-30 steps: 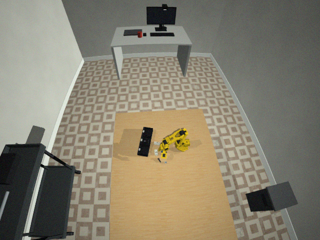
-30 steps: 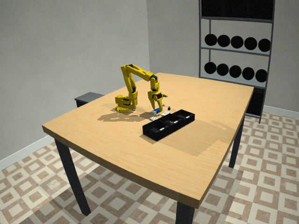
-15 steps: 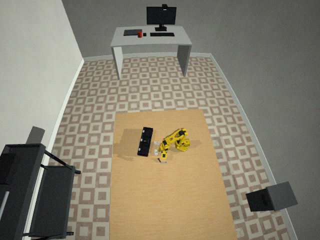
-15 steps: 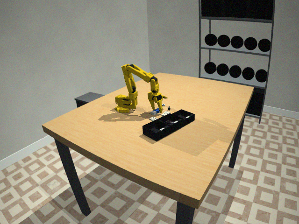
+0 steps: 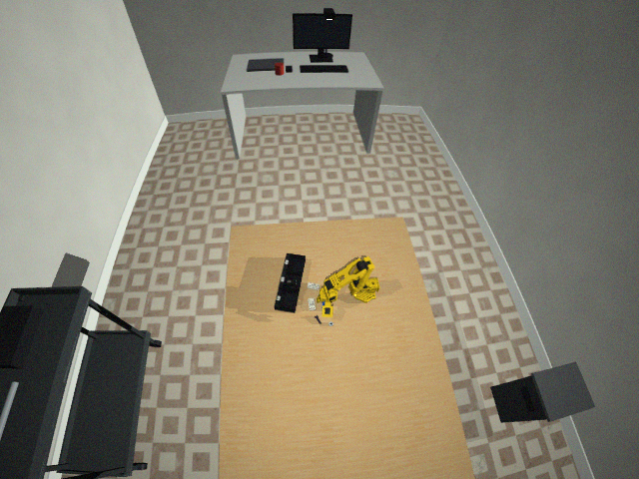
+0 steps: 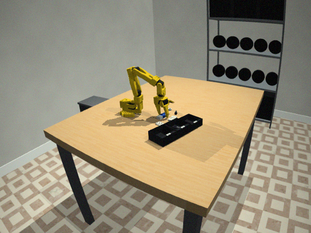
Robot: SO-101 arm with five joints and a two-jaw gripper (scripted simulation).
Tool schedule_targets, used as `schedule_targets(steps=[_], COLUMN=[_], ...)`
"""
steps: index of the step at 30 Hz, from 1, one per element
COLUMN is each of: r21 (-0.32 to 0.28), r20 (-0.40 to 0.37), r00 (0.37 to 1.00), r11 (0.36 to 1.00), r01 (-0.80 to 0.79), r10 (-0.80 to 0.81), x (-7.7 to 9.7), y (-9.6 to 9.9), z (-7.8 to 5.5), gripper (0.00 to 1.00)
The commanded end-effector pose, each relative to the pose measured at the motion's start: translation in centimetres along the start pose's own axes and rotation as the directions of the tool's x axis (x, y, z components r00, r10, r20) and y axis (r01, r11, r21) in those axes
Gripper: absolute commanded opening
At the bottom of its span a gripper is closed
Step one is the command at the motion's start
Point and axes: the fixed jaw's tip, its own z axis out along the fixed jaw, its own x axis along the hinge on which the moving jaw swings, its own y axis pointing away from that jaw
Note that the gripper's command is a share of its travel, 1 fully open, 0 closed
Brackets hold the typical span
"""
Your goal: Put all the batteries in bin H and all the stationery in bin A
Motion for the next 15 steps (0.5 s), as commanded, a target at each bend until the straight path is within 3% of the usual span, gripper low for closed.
schedule_targets(steps=[1,15], r21=[0.012,0.012], r20=[0.007,0.007], r00=[1.0,1.0], r11=[1.0,1.0], r01=[0.013,0.013], r10=[-0.013,-0.013], x=[-0.2,-0.2], y=[-0.11,-0.11], z=[-0.05,-0.05], gripper=[0.27,0.22])
